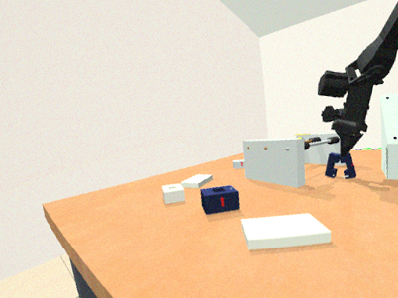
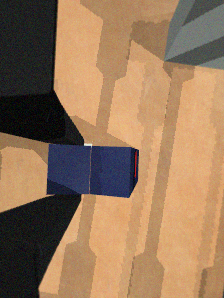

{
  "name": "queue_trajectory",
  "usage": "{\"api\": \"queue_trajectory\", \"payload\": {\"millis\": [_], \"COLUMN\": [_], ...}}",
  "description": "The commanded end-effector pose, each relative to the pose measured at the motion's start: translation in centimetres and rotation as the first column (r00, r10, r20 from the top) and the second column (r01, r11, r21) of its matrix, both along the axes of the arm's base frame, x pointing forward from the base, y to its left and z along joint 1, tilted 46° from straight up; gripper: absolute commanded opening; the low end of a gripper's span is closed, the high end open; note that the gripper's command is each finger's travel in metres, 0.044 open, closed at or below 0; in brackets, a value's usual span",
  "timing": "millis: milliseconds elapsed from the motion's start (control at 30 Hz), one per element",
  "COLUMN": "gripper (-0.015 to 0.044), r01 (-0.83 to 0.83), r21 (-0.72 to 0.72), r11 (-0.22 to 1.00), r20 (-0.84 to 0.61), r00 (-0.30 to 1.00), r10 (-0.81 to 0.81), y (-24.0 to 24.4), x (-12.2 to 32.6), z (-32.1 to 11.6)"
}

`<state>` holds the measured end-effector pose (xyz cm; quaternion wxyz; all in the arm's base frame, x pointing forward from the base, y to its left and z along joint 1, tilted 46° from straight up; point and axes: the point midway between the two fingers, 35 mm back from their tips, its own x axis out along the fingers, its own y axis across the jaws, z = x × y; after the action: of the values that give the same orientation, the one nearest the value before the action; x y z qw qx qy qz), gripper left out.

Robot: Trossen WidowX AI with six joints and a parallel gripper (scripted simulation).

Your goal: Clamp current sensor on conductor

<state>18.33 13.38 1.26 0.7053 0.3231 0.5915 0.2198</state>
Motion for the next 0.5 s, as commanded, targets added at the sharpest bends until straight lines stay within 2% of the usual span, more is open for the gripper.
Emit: {"api": "queue_trajectory", "payload": {"millis": [0, 133, 333, 467], "gripper": [0.0184, 0.0289, 0.029, 0.029], "r01": [0.0, 0.0, -0.001, 0.001], "r21": [0.0, 0.0, -0.003, -0.009], "r11": [1.0, 1.0, 1.0, 1.0], "r20": [0.0, 0.0, 0.0, -0.002], "r00": [1.0, 1.0, 1.0, 1.0], "r10": [0.0, 0.0, 0.001, -0.001], "y": [0.0, 0.0, -0.5, -3.1], "x": [0.0, 0.0, 0.0, -0.8], "z": [0.0, 0.0, 0.4, 2.8]}}
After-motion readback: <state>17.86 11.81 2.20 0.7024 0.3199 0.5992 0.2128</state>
